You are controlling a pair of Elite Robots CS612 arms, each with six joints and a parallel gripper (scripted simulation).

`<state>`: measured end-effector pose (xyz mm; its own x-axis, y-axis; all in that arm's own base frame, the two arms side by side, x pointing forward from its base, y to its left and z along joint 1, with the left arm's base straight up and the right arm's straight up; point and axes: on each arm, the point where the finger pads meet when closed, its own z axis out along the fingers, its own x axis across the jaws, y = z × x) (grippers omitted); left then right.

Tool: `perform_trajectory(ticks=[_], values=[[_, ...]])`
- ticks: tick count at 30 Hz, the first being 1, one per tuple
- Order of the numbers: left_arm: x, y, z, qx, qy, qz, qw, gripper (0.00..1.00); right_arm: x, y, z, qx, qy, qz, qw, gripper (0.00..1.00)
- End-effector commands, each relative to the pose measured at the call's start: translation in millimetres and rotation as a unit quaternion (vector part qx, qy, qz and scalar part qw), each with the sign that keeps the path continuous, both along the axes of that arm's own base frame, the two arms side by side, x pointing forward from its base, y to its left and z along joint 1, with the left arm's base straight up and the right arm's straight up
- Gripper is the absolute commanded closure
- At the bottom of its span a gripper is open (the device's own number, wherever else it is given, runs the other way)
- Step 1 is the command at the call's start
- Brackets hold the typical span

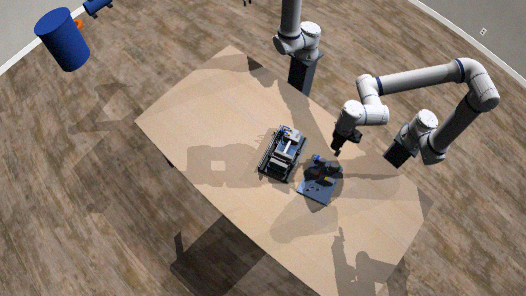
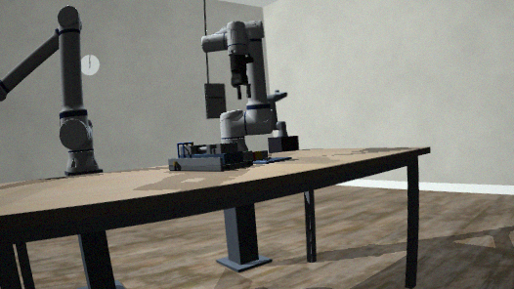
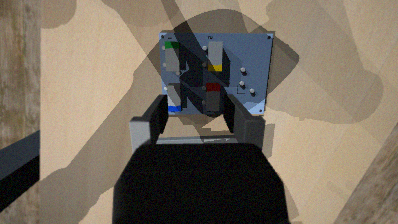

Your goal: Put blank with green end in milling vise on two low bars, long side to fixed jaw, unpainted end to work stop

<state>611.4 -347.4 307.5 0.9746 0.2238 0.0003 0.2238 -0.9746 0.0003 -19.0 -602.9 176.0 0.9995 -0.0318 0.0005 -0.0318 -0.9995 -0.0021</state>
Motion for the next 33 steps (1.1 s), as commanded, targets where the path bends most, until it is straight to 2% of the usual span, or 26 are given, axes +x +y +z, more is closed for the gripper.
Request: perform_trajectory(ticks=[1,10,33], values=[[3.8,-2.7,5.3,0.000,0.000,0.000,1.000,0.00,-0.2,-0.8,1.0,-0.001,0.000,0.000,1.0000,0.00],[10.3,-7.2,13.6,0.000,0.000,0.000,1.000,0.00,-0.2,-0.8,1.0,-0.001,0.000,0.000,1.0000,0.00],[10.3,-7.3,13.6,-0.001,-0.001,0.000,1.000,0.00,-0.2,-0.8,1.0,-0.001,0.000,0.000,1.0000,0.00]])
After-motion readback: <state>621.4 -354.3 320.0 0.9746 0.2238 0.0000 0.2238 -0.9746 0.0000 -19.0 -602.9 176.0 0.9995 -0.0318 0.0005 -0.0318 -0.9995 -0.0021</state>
